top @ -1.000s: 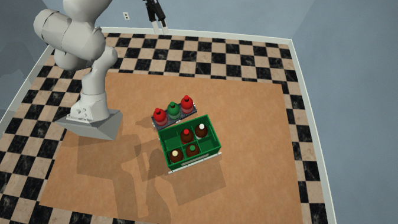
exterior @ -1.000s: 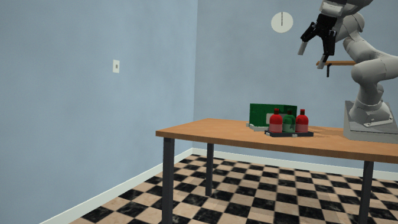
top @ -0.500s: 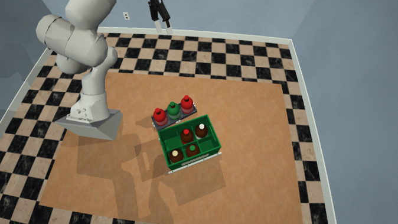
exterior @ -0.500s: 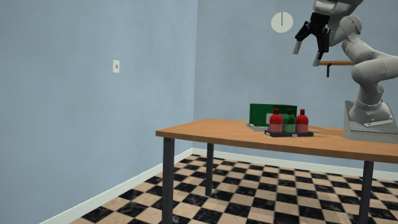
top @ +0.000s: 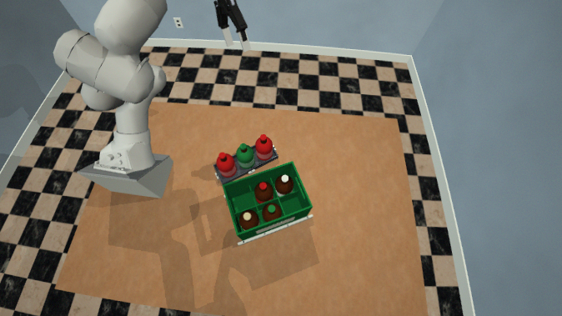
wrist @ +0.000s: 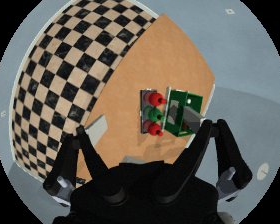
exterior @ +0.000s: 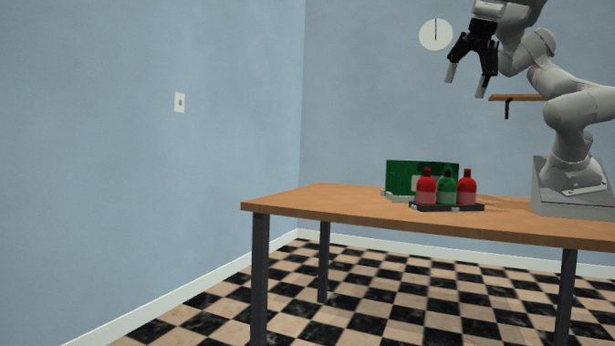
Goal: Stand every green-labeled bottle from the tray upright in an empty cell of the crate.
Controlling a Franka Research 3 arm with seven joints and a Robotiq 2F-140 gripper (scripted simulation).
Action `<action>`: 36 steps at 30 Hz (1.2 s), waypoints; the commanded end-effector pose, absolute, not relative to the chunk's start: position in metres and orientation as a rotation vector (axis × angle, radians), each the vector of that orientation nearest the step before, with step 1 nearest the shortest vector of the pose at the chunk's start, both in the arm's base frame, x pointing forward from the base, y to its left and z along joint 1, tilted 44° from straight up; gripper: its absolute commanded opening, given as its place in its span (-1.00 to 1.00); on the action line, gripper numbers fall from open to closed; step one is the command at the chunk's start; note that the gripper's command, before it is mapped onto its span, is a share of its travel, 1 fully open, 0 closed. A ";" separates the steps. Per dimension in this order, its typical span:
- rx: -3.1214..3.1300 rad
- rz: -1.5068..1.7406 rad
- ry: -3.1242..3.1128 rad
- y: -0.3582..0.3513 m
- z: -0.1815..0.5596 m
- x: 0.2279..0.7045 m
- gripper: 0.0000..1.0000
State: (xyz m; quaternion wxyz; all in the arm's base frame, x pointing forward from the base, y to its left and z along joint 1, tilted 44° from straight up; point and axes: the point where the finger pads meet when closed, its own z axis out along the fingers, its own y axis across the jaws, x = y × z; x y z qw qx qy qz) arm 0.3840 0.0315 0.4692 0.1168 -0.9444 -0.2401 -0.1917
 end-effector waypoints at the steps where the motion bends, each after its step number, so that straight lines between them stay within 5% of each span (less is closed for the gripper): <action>1: -2.760 -0.570 -0.777 0.031 0.468 0.386 1.00; 16: -2.760 -0.570 -0.777 0.031 0.468 0.386 1.00; 21: -2.583 -0.580 -0.910 -0.030 0.438 0.447 1.00; 36: -2.530 -0.589 -0.947 -0.056 0.417 0.470 1.00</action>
